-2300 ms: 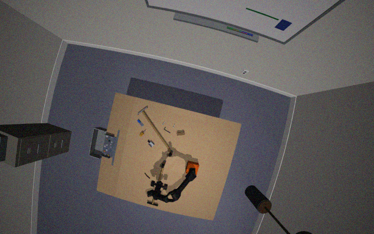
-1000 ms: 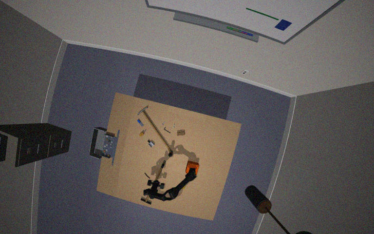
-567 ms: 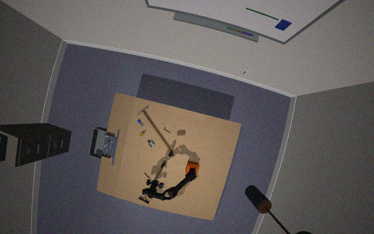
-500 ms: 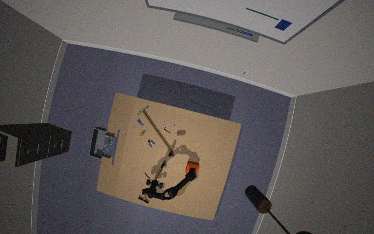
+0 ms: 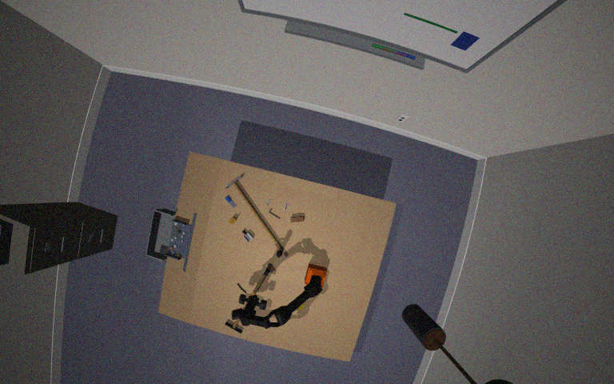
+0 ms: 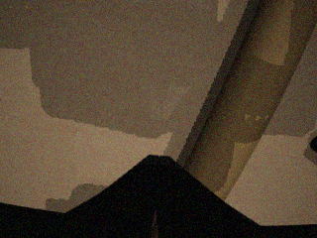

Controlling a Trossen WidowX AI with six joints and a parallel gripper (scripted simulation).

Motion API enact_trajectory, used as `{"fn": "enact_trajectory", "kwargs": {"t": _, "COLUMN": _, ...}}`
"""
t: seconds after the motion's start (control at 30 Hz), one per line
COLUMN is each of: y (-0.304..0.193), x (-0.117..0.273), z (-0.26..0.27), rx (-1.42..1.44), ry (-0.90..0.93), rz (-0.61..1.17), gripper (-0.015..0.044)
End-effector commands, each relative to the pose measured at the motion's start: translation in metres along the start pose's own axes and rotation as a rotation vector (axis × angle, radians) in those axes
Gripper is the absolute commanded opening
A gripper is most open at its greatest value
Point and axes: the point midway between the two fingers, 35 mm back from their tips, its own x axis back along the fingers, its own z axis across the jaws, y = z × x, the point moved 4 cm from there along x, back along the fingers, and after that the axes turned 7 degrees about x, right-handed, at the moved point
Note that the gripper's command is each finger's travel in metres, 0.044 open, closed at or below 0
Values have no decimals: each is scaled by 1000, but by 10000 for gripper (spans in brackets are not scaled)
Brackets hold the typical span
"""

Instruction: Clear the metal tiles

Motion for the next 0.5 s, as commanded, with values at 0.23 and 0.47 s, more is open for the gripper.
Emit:
{"fn": "enact_trajectory", "kwargs": {"t": 0.23, "y": 1, "x": 47, "z": -2, "rx": 0, "ry": -13, "rz": -6, "gripper": 0}}
{"fn": "enact_trajectory", "kwargs": {"t": 0.47, "y": 0, "x": 75, "z": 0, "rx": 0, "ry": -13, "rz": -6, "gripper": 0}}
